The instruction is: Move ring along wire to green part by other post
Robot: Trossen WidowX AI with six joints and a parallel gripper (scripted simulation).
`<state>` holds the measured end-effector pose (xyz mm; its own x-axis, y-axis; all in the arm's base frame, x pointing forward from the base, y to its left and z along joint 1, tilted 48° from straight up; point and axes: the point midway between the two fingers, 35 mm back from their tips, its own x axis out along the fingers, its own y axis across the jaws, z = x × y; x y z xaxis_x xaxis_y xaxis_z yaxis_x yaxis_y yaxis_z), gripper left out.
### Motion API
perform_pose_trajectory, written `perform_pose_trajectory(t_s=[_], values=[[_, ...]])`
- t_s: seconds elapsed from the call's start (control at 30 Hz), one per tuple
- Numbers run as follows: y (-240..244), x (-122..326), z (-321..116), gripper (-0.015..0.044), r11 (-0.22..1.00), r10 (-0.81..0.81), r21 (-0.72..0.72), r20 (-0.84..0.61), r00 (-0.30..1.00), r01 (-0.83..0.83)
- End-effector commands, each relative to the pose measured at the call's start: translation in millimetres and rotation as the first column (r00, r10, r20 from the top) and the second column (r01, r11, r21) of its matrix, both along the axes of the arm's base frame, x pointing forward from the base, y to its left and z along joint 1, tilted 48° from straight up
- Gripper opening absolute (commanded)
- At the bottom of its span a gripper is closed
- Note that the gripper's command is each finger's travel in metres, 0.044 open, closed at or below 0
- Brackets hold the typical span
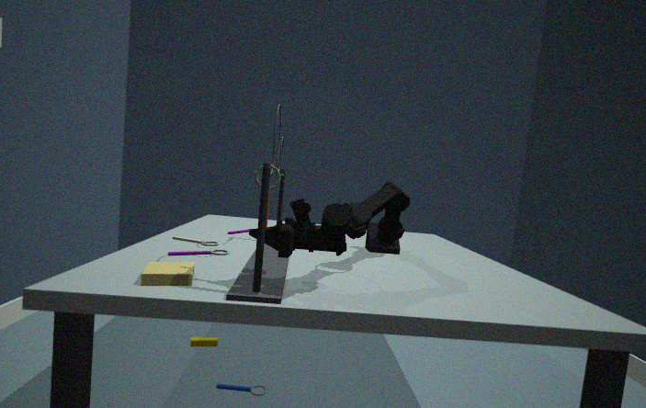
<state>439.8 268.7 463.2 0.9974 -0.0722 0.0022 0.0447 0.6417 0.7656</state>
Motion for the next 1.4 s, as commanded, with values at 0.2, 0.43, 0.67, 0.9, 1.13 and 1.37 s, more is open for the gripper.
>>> perform_pose_trajectory(t_s=[0.2,0.43,0.67,0.9,1.13,1.37], values=[[-4,-2,5,-0.0150,1.000,-0.001,-0.001,0.005,1.000,0.001],[-4,-2,5,-0.0150,1.000,-0.001,-0.001,0.005,1.000,0.001],[-4,-2,5,-0.0150,1.000,-0.001,-0.001,0.005,1.000,0.001],[-5,-2,3,-0.0150,1.000,-0.001,-0.002,0.005,1.000,0.001],[-9,-10,-2,-0.0150,0.999,0.052,0.002,-0.040,0.998,-0.052],[-15,-26,-6,-0.0150,0.989,0.145,0.013,-0.118,0.982,-0.145]])
